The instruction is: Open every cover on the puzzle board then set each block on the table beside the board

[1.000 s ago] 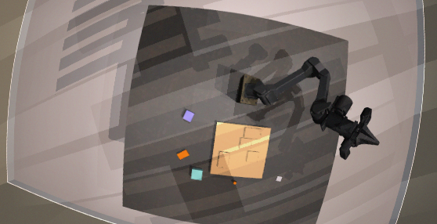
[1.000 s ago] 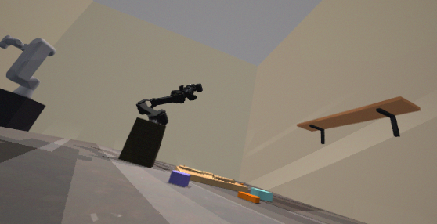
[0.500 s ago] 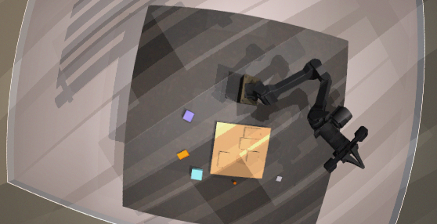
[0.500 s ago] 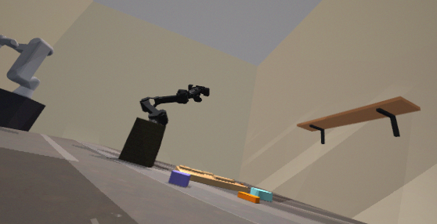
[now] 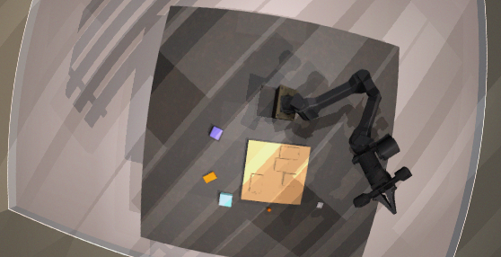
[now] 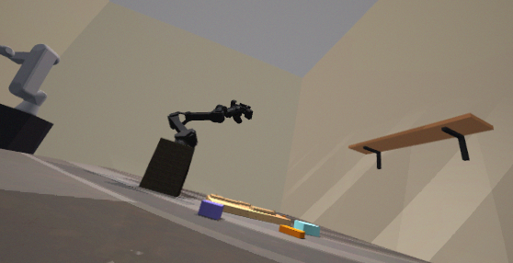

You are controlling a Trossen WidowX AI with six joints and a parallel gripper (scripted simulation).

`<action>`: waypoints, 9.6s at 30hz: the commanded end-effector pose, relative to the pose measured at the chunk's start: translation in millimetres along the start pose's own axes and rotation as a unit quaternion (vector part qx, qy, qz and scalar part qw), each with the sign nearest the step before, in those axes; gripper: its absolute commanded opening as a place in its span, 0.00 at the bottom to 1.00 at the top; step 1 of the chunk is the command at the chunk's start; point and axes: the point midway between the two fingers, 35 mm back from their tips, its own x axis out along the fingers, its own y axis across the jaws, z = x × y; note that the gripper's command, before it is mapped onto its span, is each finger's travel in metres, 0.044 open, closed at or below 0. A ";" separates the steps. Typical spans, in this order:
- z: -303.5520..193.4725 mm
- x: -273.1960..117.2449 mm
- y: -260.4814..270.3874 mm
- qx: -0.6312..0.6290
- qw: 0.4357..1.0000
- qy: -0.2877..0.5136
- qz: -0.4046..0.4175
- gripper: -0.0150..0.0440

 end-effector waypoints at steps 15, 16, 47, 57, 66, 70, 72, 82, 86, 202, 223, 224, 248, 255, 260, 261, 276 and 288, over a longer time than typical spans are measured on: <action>13.2 2.7 93.2 0.111 0.981 -0.022 0.157 0.25; 14.3 2.3 98.3 0.117 0.979 -0.023 0.165 0.25; 52.8 -50.0 244.0 0.309 0.845 0.006 0.436 0.25; 68.1 -81.0 283.2 0.366 0.770 0.035 0.521 0.25; 82.5 -114.1 312.9 0.410 0.689 0.071 0.593 0.25; 89.0 -130.1 324.0 0.428 0.649 0.090 0.622 0.25; 92.2 -138.6 329.3 0.434 0.629 0.099 0.637 0.25; 107.1 -180.5 348.9 0.459 0.528 0.148 0.699 0.25; 113.8 -199.1 354.8 0.470 0.477 0.177 0.722 0.25; 195.6 -367.6 373.6 0.432 0.040 0.451 0.780 0.25; 200.8 -352.0 386.8 0.432 0.041 0.451 0.780 0.25; 201.1 -351.3 387.4 0.432 0.041 0.451 0.780 0.25; 206.8 -333.8 403.2 0.433 0.041 0.450 0.780 0.25; 208.5 -328.7 408.0 0.433 0.041 0.450 0.780 0.25; 209.6 -325.2 411.3 0.433 0.041 0.450 0.780 0.25; 209.8 -324.5 412.0 0.433 0.041 0.450 0.780 0.25; 213.1 -314.2 422.3 0.433 0.042 0.450 0.780 0.25; 211.9 -306.1 426.1 0.433 0.042 0.450 0.780 0.25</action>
